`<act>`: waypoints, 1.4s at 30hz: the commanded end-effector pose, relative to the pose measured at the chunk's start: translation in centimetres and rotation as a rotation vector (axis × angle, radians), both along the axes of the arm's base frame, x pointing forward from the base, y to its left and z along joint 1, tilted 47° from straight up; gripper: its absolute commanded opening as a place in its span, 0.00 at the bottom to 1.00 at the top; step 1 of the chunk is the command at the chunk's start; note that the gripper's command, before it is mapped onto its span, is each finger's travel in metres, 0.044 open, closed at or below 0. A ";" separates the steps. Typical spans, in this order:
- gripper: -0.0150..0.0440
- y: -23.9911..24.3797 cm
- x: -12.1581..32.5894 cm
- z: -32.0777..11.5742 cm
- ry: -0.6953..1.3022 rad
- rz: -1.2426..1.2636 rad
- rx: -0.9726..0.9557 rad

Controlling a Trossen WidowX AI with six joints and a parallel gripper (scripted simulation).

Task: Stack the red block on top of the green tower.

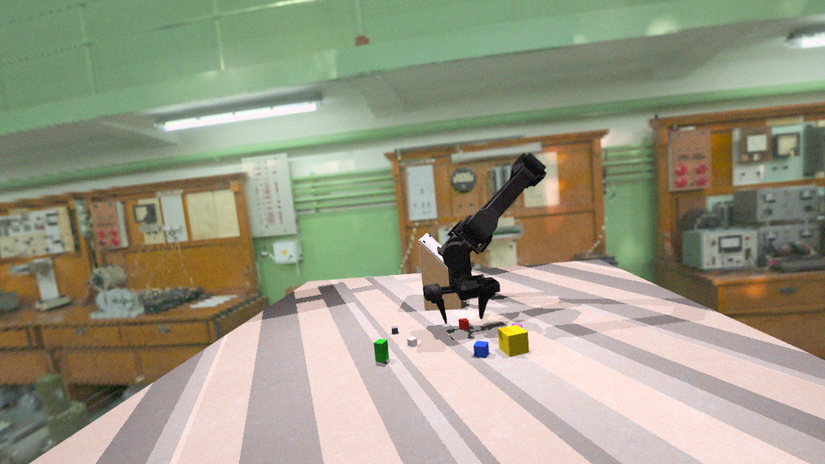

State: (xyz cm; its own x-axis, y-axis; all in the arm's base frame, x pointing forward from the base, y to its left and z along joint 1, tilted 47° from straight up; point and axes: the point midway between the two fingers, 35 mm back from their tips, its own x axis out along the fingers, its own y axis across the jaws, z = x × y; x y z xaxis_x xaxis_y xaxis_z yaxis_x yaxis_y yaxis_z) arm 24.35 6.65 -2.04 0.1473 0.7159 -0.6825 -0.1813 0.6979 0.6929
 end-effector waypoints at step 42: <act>0.25 0.5 -0.1 -0.5 0.009 -0.004 0.006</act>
State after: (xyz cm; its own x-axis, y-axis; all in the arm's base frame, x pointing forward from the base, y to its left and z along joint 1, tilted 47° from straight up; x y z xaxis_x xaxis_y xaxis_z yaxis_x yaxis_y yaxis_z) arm 24.19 7.38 -2.76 0.1398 0.7188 -0.6810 -0.1692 0.6950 0.6988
